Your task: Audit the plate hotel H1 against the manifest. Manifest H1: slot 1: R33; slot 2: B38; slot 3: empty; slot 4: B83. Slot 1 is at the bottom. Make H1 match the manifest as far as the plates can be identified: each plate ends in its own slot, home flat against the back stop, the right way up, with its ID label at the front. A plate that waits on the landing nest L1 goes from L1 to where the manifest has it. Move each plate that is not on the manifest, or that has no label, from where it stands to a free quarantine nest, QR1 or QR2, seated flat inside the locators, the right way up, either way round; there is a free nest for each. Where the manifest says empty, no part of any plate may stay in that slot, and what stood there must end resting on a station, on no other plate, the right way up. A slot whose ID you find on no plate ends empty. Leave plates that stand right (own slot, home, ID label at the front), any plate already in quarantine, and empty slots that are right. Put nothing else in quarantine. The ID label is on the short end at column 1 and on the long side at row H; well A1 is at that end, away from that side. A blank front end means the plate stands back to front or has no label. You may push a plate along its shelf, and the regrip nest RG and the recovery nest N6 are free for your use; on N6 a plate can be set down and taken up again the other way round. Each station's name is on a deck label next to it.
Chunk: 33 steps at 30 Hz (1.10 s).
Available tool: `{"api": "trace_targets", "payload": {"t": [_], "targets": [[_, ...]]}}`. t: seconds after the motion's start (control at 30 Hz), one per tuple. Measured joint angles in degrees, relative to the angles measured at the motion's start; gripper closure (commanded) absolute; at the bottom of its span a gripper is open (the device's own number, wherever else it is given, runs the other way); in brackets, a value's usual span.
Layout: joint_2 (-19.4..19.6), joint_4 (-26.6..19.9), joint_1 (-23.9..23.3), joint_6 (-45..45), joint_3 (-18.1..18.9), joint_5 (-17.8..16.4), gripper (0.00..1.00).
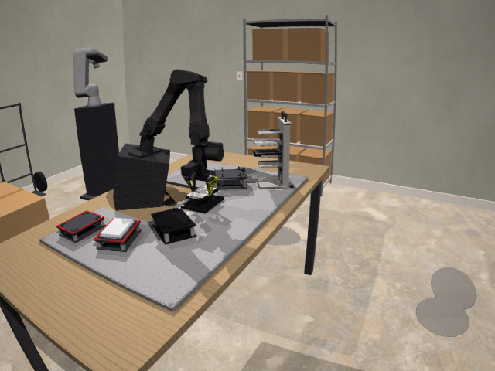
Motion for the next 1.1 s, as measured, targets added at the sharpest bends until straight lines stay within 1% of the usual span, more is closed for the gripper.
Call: {"api": "trace_targets", "payload": {"t": [1.1], "targets": [[4.9, 3.9, 0.5, 0.5, 0.8, 0.1, 0.14]]}}
